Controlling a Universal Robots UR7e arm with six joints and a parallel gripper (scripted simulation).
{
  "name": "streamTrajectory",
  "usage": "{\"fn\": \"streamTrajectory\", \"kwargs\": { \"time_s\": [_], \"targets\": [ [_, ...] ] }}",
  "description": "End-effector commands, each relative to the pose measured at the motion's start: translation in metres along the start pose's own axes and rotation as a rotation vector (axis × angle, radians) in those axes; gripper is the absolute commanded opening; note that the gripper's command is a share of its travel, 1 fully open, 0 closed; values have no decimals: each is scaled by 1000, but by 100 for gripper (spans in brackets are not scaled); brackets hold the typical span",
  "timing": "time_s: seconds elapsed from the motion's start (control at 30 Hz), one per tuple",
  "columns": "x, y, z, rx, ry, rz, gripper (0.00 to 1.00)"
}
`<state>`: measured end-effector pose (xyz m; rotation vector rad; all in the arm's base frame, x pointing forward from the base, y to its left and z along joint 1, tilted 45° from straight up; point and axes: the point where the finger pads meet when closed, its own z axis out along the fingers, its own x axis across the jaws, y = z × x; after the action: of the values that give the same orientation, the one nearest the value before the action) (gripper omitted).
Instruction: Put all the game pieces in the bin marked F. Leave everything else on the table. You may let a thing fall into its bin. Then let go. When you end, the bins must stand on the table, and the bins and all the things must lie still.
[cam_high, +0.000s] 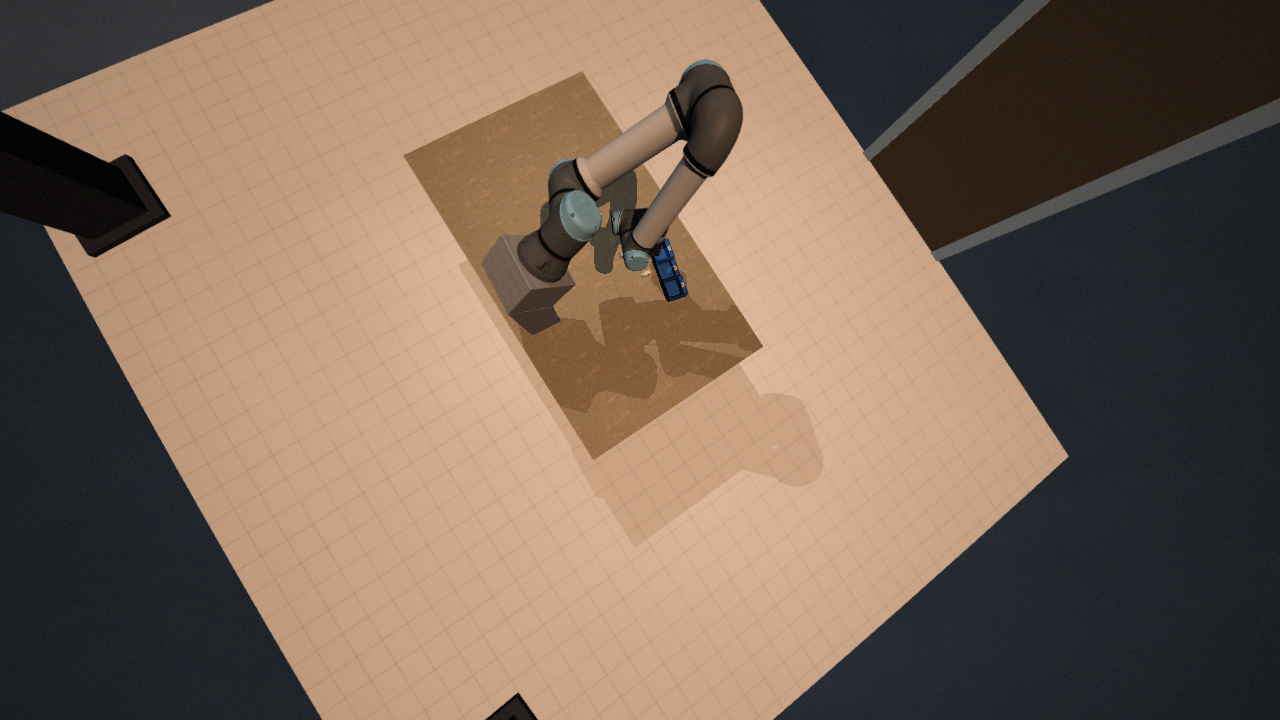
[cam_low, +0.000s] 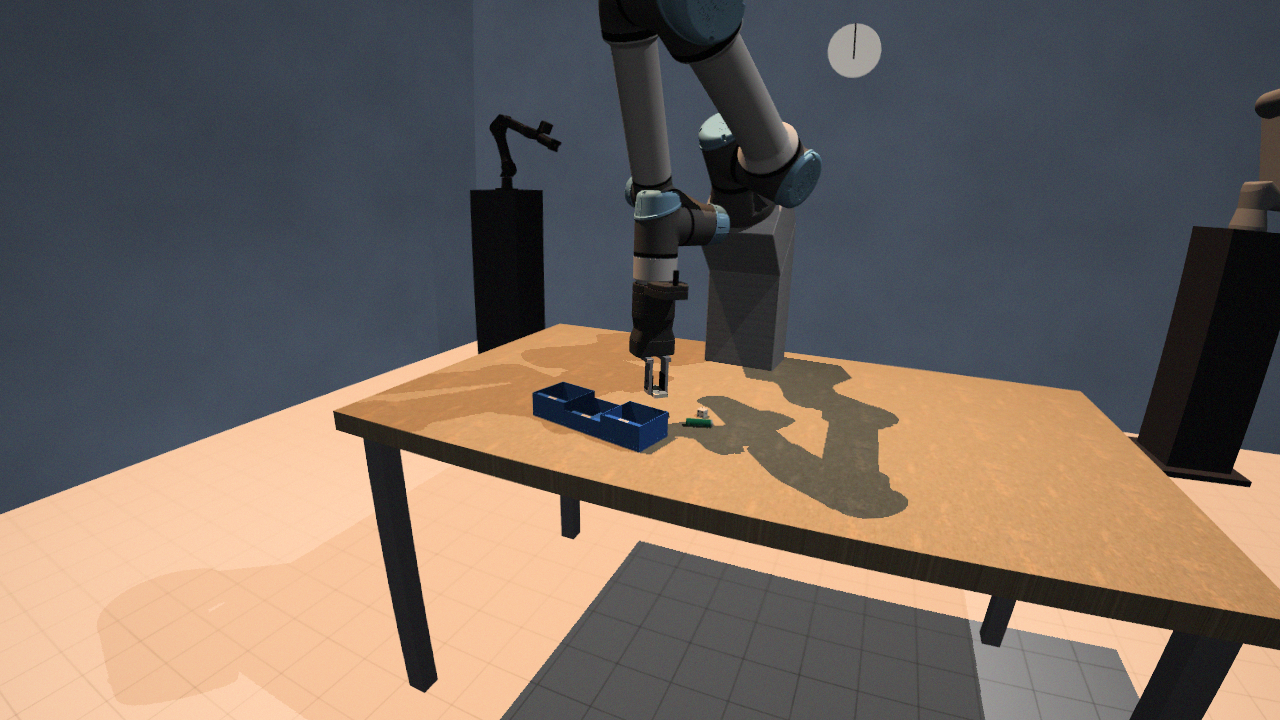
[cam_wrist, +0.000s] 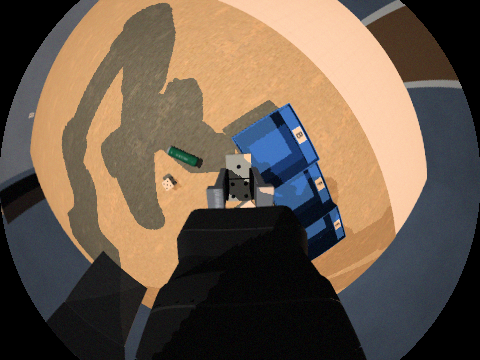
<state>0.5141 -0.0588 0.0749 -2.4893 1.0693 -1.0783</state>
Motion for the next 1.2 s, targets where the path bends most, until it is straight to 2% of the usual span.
{"fn": "streamTrajectory", "kwargs": {
  "time_s": [0.0,0.07,0.17,0.57,0.63,0.67,0.77,1.17],
  "targets": [
    [18,10,1,2,-11,-3,49],
    [18,10,1,2,-11,-3,49],
    [34,18,1,2,-11,-153,49],
    [93,51,2,-2,3,-441,49],
    [93,51,2,-2,3,-441,49],
    [94,51,2,1,-3,-512,49],
    [94,51,2,4,-10,-555,49],
    [90,49,2,4,-10,-555,49]
  ]
}}
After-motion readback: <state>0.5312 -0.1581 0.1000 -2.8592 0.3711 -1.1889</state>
